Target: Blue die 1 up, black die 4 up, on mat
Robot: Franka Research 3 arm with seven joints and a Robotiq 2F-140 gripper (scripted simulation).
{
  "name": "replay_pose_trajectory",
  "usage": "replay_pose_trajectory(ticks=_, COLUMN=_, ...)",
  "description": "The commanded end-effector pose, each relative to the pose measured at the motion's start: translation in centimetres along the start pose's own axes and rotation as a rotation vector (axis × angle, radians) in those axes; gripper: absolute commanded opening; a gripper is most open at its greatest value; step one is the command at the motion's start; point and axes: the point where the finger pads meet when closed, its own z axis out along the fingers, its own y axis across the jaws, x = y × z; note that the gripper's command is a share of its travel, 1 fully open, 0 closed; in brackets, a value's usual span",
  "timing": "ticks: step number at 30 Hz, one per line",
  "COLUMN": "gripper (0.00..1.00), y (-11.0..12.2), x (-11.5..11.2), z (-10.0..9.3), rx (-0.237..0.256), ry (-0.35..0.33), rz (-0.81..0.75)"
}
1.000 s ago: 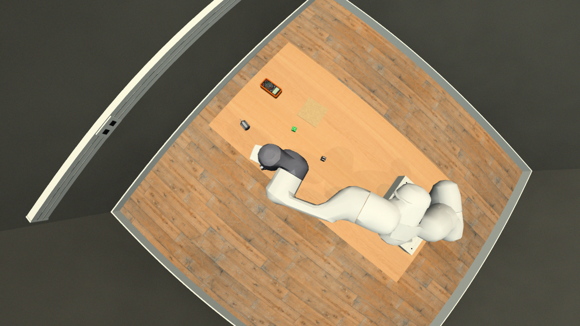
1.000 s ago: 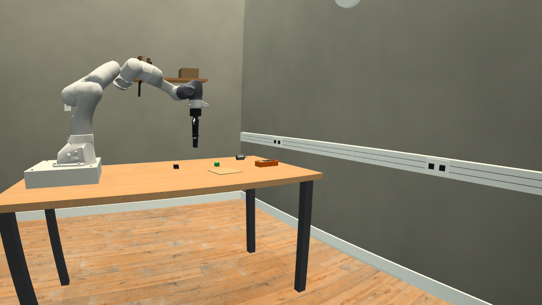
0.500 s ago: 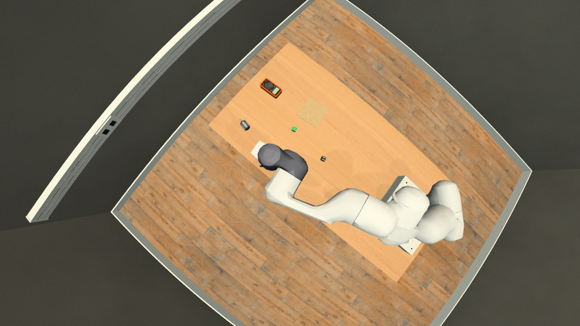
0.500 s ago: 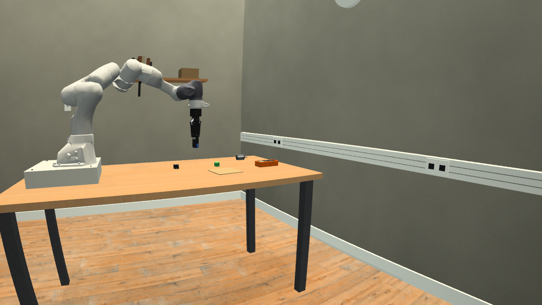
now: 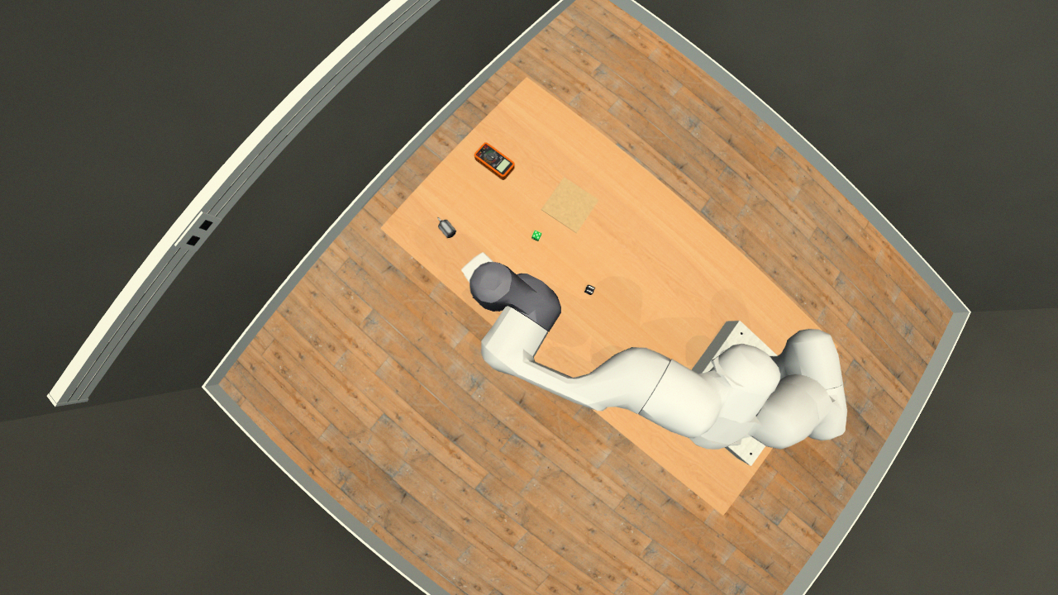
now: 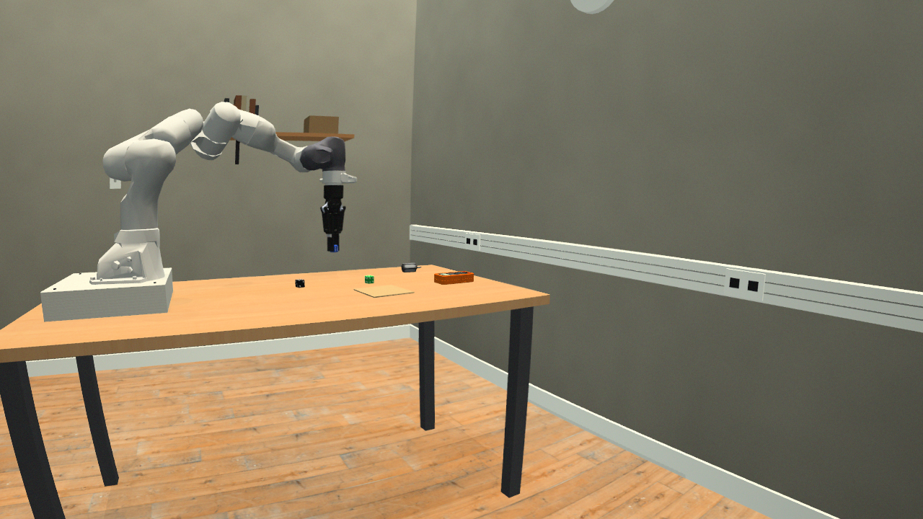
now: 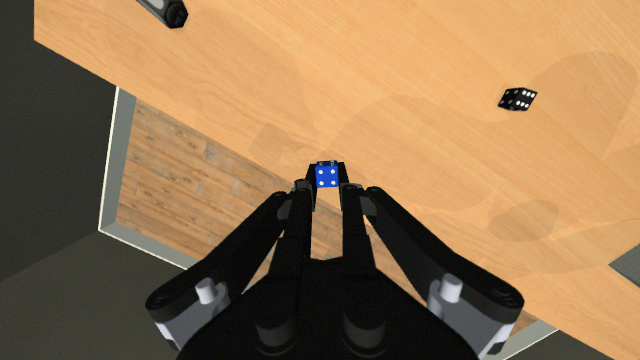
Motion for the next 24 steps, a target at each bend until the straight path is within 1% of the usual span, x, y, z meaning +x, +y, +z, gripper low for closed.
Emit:
replay_pose_trajectory(ticks=1, gripper=0.21, y=0.00, x=-0.33, z=0.02, rx=-0.011, ry=-0.004, rz=0.174)
replay_pose_trajectory(ticks=5, gripper=0.21, y=-0.01, x=-0.33, z=0.03, rx=-0.011, ry=-0.004, rz=0.192)
replay_pose_trajectory(ticks=6, gripper=0.21, y=-0.04, x=-0.32, z=0.05, rx=-0.011, ry=-0.004, rz=0.250)
replay_pose_trajectory(ticks=19, gripper=0.21, y=-0.17, x=-0.32, z=0.09, rx=-0.010, ry=-0.002, rz=0.469)
replay_pose_trajectory(ticks=22, gripper=0.21, y=-0.18, x=-0.32, z=0.09, rx=-0.009, ry=-0.002, rz=0.480)
replay_pose_trajectory(ticks=24, gripper=0.21, y=-0.23, x=-0.32, z=0.10, rx=-0.009, ry=-0.002, rz=0.546)
